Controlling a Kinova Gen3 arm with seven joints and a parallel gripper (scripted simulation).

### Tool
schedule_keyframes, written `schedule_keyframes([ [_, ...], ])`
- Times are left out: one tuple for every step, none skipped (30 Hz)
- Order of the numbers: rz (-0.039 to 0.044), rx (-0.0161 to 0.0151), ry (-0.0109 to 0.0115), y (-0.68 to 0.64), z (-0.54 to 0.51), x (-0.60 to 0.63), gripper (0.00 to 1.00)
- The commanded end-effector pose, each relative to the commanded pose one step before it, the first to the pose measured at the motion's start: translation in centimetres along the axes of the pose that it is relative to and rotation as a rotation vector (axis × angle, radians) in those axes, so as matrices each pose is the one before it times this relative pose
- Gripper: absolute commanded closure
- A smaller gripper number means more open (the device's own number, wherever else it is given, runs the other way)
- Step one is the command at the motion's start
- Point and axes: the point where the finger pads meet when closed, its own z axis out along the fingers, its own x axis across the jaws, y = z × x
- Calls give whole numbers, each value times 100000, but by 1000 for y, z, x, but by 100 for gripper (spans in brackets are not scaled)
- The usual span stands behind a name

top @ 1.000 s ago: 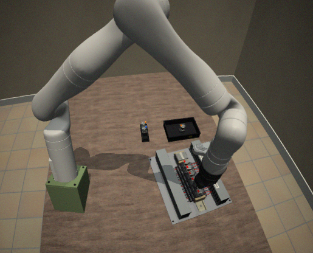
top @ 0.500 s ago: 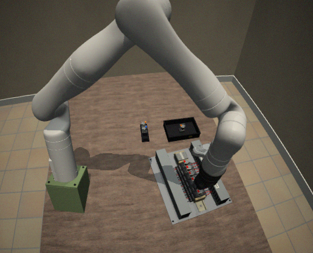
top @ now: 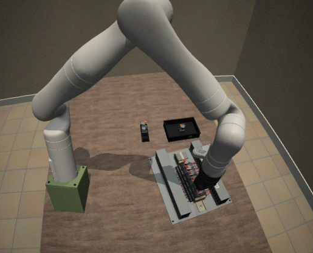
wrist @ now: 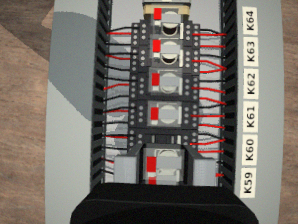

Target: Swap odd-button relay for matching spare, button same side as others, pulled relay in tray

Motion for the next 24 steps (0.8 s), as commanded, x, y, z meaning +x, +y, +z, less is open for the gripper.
schedule_keyframes([
  [1,-79,152,-4,123,60,100],
  [-1,22,-11,-18,78,0,100],
  [-1,22,-11,-18,78,0,100],
  [-1,22,-11,-18,78,0,100],
  [-1,22,-11,-18,78,0,100],
  [-1,22,-11,-18,78,0,100],
  [-1,22,-11,-18,78,0,100],
  [-1,22,-11,-18,78,0,100],
  [-1,22,-11,-18,78,0,100],
  [-1,22,-11,-18,78,0,100],
  [-1,22,-11,-18,78,0,100],
  [-1,22,-11,-18,78,0,100],
  [-1,22,-11,-18,78,0,100],
  [0,0,0,0,0,0,100],
  [0,0,0,0,0,0,100],
  [-48,-301,148,213,-325,25,100],
  [3,22,-11,-36,114,-2,100],
  [3,22,-11,-36,114,-2,100],
  [3,22,-11,-36,114,-2,100],
  [3,22,-11,-36,114,-2,100],
  [3,22,-11,-36,114,-2,100],
  [3,22,-11,-36,114,-2,100],
  [3,22,-11,-36,114,-2,100],
  [3,22,-11,-36,114,-2,100],
])
